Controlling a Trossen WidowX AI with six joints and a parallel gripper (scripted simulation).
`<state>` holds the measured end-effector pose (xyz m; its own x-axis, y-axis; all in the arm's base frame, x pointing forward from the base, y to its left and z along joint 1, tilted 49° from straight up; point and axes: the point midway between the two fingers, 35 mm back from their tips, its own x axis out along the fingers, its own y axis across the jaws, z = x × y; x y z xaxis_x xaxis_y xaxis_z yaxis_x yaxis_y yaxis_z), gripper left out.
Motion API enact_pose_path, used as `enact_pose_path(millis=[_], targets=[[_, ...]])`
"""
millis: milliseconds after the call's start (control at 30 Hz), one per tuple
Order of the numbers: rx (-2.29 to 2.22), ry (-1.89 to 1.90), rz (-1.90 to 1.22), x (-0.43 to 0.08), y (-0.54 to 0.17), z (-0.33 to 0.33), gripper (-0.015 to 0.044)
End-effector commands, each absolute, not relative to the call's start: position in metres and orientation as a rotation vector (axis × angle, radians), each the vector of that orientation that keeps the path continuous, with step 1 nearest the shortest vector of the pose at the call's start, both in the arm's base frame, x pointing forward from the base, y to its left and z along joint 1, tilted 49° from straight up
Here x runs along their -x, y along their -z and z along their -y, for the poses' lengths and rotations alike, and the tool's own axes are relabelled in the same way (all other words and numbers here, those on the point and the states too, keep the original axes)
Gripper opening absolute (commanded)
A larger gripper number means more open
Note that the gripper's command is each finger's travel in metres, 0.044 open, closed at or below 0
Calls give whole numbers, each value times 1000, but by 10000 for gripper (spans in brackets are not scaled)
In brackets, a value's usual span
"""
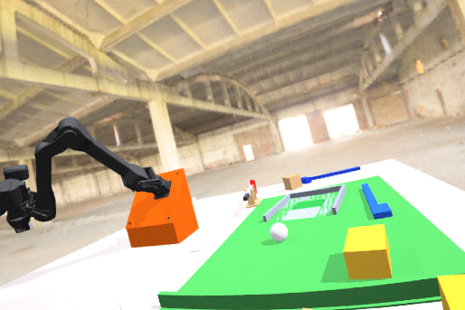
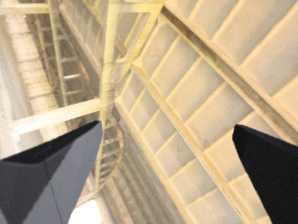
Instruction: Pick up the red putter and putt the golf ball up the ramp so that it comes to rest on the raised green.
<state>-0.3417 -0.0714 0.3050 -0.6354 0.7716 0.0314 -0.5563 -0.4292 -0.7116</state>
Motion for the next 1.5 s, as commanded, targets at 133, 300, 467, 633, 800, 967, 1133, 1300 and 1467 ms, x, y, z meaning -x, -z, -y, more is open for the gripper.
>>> enact_pose_path(millis=[133,300,467,633,800,967,1133,1300,1467], targets=[[343,-2159,940,341,-309,91,440],[241,-2288,1036,334,-319,138,440],[120,-2423,1137,319,-328,188,440],[-15,-2556,1237,296,-336,237,440],[-166,-2685,1336,265,-342,284,440],[-334,-2808,1431,226,-347,327,440],[-525,-2926,1522,178,-352,365,440],[-738,-3033,1609,124,-355,395,440],[-973,-3125,1688,64,-358,417,440]])
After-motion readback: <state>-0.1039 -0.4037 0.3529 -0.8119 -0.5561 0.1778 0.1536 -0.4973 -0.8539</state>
